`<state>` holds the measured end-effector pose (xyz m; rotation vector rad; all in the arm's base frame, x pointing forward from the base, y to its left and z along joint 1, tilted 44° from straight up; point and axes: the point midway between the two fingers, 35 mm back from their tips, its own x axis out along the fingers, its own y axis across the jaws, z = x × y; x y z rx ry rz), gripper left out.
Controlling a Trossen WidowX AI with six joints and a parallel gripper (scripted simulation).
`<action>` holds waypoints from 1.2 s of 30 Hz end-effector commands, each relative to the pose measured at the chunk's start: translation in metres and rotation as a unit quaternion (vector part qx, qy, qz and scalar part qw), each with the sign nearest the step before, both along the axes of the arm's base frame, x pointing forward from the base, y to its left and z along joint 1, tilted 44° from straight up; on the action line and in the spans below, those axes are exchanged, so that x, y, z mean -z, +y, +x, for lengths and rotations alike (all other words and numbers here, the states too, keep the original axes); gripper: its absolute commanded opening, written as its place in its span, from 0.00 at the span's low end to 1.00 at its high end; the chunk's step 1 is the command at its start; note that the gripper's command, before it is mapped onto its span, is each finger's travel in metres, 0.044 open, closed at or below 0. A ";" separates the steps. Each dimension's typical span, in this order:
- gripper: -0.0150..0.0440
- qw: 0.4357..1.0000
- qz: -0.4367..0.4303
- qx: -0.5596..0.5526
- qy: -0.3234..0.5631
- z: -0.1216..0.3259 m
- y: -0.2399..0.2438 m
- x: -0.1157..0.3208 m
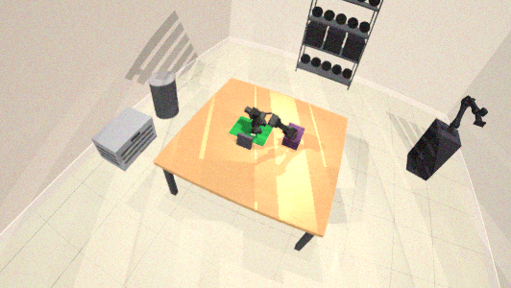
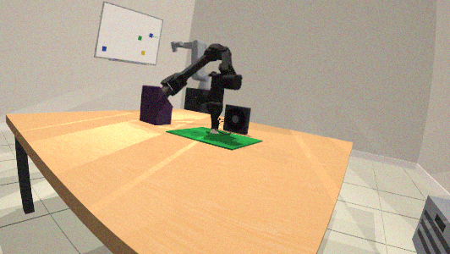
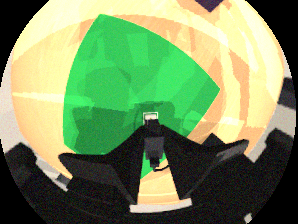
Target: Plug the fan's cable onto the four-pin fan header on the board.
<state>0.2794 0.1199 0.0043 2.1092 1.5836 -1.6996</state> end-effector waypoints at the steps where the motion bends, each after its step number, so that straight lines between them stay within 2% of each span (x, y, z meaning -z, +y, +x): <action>1: 0.25 1.000 0.003 0.001 0.003 -0.001 0.003 0.002; 18: 0.25 1.000 0.003 0.001 0.003 -0.002 0.010 0.010; 28: 0.69 1.000 0.002 0.001 0.001 -0.002 0.008 0.008; 31: 0.69 1.000 0.002 0.001 0.001 -0.001 0.006 0.006; 36: 0.69 1.000 0.002 0.001 0.003 0.004 -0.030 -0.032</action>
